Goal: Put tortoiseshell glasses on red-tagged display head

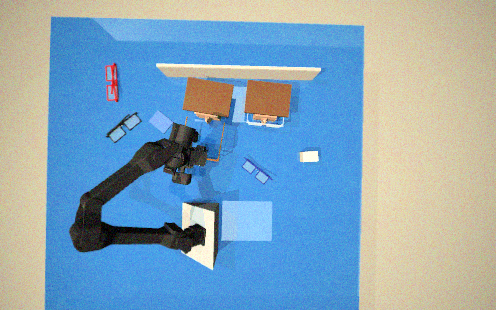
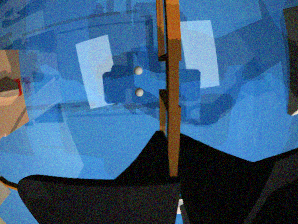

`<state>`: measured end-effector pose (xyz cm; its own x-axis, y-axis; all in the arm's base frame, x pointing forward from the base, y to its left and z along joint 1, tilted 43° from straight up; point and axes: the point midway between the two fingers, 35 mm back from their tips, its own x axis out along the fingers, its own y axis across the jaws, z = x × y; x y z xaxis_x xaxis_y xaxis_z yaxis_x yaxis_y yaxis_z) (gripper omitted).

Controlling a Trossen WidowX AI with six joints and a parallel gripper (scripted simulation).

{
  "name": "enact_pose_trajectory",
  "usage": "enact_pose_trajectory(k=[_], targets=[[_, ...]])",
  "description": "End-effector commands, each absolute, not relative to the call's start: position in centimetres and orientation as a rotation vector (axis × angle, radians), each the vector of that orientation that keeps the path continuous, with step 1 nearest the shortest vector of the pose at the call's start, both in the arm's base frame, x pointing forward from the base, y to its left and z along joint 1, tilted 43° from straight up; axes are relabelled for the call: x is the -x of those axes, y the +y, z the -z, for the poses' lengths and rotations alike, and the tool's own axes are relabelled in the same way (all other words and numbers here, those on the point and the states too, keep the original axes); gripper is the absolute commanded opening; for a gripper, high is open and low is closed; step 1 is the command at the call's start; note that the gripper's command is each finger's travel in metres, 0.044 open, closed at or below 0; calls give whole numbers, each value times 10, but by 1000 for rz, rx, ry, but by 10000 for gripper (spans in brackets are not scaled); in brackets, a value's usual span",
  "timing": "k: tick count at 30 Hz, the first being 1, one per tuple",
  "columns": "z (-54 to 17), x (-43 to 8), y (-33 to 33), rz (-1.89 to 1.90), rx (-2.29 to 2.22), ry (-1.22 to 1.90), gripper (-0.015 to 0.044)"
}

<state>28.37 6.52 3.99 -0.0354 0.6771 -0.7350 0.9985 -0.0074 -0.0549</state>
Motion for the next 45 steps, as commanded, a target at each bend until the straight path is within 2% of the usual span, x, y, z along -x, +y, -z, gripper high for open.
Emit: enact_pose_trajectory(k=[1, 45], targets=[[-41, -291, 66, 815, -1741, 1762, 0], [-37, -346, 66, 812, -1742, 1760, 0]])
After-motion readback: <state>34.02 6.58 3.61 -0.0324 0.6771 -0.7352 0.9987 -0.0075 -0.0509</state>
